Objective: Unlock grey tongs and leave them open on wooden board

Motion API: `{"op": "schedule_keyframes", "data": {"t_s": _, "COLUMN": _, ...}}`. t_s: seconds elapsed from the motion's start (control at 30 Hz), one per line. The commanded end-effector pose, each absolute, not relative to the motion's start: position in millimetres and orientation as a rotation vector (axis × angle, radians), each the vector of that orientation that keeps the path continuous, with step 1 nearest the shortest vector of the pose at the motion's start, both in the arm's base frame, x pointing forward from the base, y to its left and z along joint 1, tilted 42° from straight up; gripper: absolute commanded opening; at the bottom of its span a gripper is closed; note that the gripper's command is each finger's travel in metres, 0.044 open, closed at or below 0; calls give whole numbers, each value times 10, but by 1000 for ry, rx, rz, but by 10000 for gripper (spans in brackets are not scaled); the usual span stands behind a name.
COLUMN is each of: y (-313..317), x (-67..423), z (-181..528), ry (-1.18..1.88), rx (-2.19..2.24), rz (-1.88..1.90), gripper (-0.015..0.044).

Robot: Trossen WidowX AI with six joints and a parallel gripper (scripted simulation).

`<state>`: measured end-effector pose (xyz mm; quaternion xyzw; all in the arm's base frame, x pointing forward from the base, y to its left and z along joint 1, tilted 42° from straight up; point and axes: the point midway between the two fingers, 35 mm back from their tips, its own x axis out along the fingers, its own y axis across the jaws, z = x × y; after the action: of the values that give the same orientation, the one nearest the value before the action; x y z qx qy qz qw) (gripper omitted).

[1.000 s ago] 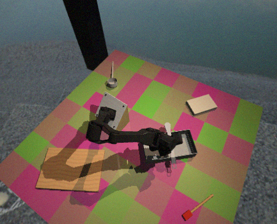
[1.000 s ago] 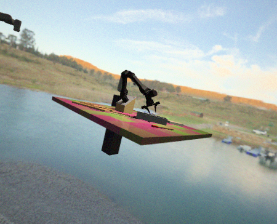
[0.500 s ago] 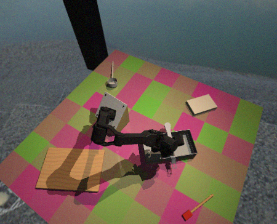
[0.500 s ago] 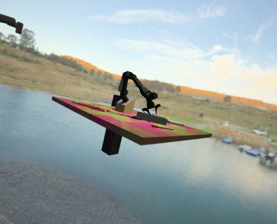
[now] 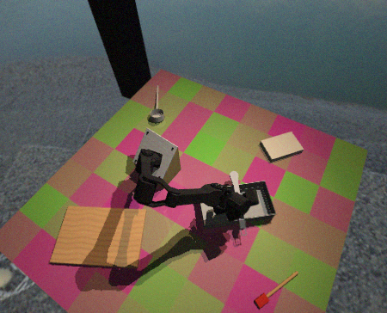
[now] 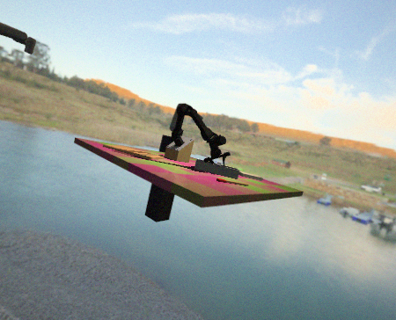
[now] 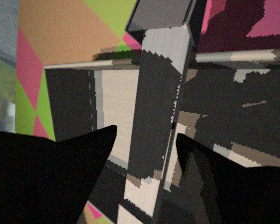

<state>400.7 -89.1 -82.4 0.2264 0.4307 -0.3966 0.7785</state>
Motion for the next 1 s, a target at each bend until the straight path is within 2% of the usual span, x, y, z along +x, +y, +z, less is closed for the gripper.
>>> {"op": "schedule_keyframes", "data": {"t_s": 0.0, "y": -916, "x": 4023, "z": -860, "ry": 934, "rx": 489, "rz": -854, "gripper": 260}}
{"op": "schedule_keyframes", "data": {"t_s": 0.2, "y": -896, "x": 4008, "z": -833, "ry": 931, "rx": 489, "rz": -858, "gripper": 103}}
{"op": "schedule_keyframes", "data": {"t_s": 0.5, "y": -896, "x": 4008, "z": -833, "ry": 931, "rx": 489, "rz": -858, "gripper": 43}}
{"op": "schedule_keyframes", "data": {"t_s": 0.73, "y": -839, "x": 4030, "z": -771, "ry": 932, "rx": 490, "rz": -857, "gripper": -141}}
{"op": "schedule_keyframes", "data": {"t_s": 0.97, "y": -385, "x": 4121, "z": -259, "ry": 935, "rx": 493, "rz": -852, "gripper": -150}}
